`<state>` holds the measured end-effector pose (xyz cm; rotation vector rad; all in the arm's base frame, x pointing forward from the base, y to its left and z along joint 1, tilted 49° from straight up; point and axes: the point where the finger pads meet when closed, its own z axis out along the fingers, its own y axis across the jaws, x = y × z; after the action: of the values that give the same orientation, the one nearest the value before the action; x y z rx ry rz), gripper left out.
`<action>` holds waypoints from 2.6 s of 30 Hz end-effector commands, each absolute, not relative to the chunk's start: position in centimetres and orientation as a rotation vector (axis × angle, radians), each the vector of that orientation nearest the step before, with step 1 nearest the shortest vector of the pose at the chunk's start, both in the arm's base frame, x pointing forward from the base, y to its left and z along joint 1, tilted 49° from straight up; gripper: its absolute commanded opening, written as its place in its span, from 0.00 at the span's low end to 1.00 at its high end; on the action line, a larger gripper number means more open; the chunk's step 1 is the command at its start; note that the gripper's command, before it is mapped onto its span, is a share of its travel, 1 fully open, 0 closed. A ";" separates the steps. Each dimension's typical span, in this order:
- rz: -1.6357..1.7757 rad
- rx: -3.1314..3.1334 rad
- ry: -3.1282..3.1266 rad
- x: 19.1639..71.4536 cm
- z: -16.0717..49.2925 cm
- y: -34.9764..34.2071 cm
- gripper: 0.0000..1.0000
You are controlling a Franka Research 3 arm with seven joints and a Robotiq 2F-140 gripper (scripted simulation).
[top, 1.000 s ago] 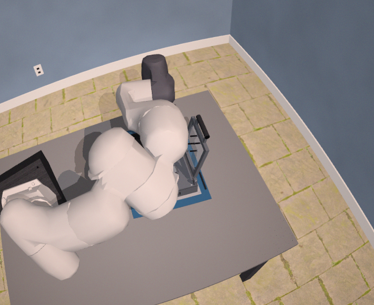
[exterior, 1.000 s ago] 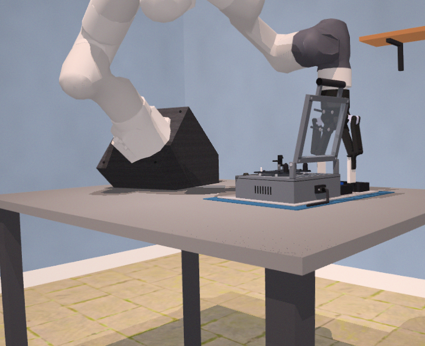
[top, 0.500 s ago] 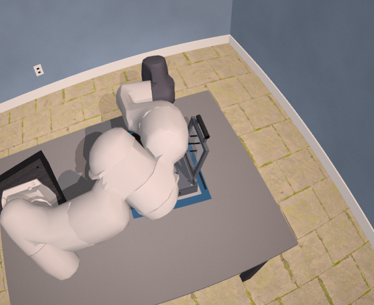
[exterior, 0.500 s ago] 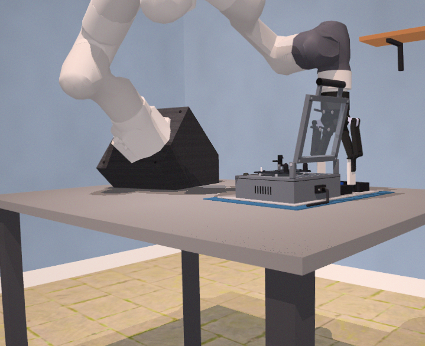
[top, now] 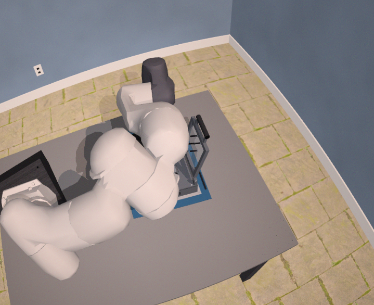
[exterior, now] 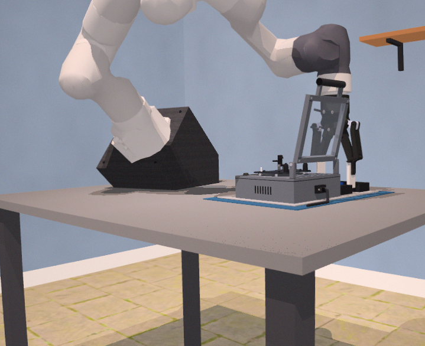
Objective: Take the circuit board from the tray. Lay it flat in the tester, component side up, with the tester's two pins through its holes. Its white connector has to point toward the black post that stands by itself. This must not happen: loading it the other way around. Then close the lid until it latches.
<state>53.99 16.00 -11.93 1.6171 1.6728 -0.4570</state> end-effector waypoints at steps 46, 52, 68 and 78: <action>-0.452 1.620 1.673 54.1 -12.2 15.9 0.54; -0.452 1.620 1.673 54.1 -12.2 15.9 0.54; -0.452 1.620 1.673 54.1 -12.2 15.9 0.51; -0.452 1.620 1.673 54.1 -12.2 15.9 0.49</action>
<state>54.06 15.91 -12.07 1.6180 1.6733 -0.4547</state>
